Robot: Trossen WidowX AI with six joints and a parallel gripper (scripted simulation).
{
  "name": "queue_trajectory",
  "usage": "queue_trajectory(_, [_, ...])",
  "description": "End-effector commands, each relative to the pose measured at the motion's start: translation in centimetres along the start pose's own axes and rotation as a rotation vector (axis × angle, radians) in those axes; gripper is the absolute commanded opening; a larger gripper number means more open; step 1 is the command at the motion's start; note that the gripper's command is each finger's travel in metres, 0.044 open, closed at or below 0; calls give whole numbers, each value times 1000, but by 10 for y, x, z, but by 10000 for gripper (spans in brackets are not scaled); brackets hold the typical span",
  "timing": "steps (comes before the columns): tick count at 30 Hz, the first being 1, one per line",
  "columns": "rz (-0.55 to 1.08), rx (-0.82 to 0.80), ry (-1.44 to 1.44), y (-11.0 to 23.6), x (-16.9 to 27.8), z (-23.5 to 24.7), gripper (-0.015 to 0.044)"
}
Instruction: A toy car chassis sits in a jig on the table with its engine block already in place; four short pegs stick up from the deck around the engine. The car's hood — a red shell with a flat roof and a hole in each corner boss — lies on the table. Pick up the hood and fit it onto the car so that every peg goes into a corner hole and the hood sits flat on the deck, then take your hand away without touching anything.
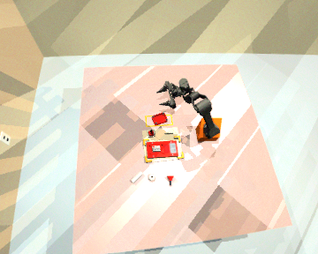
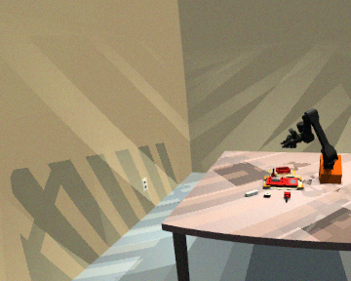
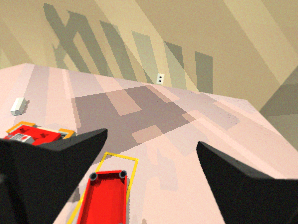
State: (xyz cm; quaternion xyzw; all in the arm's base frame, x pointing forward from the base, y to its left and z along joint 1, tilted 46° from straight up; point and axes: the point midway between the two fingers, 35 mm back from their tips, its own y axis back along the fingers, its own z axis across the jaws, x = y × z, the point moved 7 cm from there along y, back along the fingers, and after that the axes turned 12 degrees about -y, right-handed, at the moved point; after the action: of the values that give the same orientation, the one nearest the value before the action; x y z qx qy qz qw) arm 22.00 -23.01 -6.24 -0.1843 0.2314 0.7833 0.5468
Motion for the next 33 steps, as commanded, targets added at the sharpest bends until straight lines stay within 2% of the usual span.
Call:
queue_trajectory(1, [87, -67, 26, -15, 37, 13, 440])
queue_trajectory(7, [185, -149, 62, -28, 78, 30, 440])
queue_trajectory(33, [198, -153, 81, -33, 88, 28, 440])
